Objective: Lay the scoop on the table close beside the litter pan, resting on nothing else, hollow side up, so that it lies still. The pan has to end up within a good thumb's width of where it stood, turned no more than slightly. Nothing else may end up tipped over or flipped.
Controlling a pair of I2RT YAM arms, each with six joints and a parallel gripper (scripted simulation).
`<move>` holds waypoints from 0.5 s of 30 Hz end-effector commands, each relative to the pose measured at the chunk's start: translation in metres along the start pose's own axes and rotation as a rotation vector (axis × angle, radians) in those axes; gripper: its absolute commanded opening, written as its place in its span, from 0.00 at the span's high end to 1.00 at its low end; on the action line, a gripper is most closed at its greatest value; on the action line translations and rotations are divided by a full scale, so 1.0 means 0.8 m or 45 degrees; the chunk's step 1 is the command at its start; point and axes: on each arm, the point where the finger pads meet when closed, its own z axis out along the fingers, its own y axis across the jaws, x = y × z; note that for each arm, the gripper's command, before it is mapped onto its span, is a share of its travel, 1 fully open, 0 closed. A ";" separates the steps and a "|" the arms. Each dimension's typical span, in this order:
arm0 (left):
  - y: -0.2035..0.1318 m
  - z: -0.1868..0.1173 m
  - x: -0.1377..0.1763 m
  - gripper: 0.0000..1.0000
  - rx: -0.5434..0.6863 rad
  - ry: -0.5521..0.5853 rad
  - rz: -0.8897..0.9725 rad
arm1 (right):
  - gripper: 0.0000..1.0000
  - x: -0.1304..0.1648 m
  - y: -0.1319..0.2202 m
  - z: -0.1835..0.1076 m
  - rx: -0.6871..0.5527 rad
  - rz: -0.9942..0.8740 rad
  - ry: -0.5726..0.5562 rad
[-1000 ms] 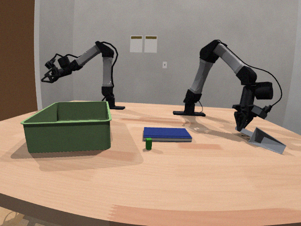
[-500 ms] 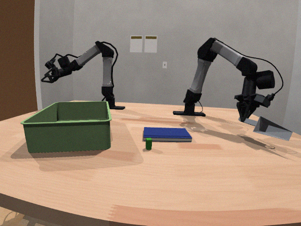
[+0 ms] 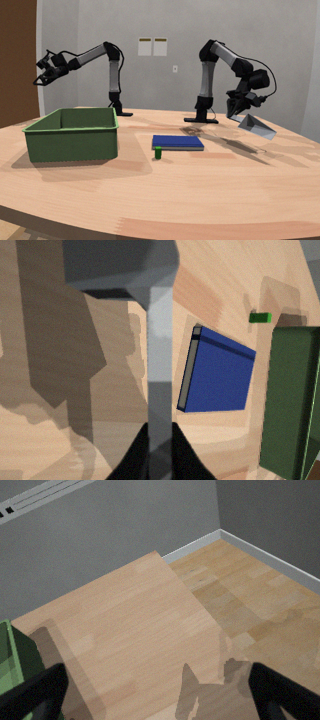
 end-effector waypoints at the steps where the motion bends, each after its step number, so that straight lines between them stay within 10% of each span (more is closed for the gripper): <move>1: -0.038 -0.004 -0.008 0.97 0.122 -0.155 -0.054 | 0.00 -0.003 0.005 0.025 0.022 0.025 0.062; 15: -0.171 0.022 0.094 0.97 0.472 -0.278 -0.224 | 0.00 0.035 0.342 0.150 -0.409 -0.282 0.360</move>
